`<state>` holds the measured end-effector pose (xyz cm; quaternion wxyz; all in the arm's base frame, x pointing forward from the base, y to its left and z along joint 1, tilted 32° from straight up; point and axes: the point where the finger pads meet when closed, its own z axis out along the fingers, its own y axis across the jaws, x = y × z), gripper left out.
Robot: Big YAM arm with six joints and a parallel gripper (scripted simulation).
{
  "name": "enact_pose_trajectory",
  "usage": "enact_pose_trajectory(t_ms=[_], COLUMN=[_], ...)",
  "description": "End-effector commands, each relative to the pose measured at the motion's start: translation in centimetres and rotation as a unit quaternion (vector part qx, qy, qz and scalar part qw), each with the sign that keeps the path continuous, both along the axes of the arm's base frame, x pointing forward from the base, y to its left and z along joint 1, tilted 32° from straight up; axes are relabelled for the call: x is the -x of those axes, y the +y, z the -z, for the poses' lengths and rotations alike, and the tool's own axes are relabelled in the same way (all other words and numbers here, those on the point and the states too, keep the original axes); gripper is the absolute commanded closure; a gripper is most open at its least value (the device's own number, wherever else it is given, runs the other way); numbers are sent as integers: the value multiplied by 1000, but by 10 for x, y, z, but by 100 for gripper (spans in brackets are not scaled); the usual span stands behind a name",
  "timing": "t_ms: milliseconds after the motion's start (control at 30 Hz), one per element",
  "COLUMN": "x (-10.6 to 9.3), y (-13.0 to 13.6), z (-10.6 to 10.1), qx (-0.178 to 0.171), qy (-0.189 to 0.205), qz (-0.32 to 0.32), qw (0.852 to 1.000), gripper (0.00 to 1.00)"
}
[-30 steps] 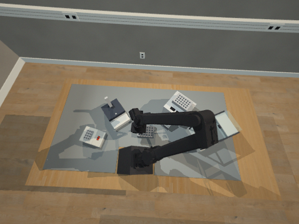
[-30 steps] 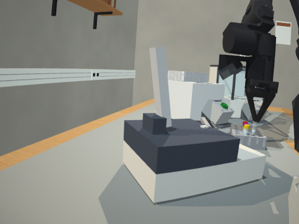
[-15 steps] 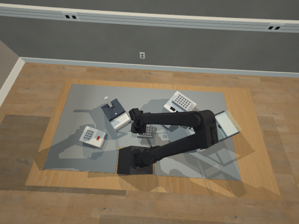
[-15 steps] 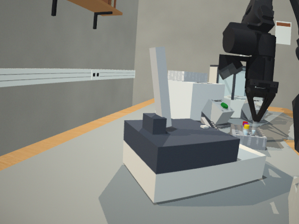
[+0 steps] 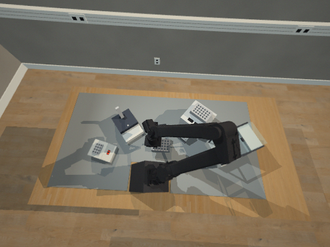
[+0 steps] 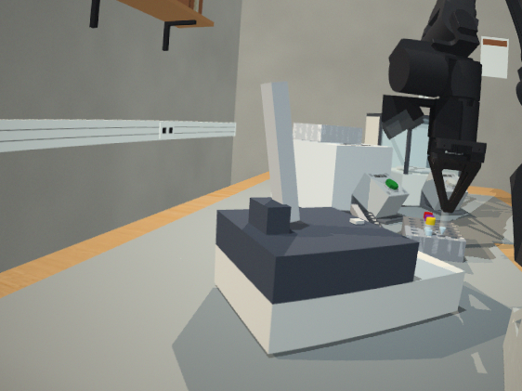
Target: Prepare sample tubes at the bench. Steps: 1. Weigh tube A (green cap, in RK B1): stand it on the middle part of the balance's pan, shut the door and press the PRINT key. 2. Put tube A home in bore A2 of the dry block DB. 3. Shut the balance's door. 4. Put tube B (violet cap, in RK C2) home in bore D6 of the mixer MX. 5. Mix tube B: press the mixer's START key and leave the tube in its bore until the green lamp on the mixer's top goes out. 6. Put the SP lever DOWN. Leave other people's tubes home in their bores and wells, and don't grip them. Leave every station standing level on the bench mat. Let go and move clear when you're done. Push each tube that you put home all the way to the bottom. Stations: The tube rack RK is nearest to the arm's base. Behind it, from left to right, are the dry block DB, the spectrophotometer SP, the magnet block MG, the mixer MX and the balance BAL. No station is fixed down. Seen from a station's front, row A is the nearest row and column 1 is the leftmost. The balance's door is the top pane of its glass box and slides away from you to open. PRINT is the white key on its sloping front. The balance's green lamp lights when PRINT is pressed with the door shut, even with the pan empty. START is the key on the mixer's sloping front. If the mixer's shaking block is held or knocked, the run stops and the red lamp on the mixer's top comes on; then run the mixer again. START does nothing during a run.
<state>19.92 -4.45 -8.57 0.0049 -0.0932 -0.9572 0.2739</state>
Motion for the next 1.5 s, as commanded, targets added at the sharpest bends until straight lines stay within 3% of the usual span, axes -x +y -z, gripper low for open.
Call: enact_pose_trajectory(t_ms=[0,300,333,1000,1100,1200,1467], x=[-8,-8,-13,-23,-23,-10,-13], y=[2,2,15,34,34,27,28], z=[-2,-2,2,-30,-31,-25,-26], qx=[-1,-1,-2,-7,-6,0,-3], qy=[-5,-5,-3,-19,-18,0,-6], qz=[-1,-1,-3,-3,-3,3,-1], qw=[1000,1000,1000,1000,1000,1000,1000], gripper=[91,91,91,91,91,91,91])
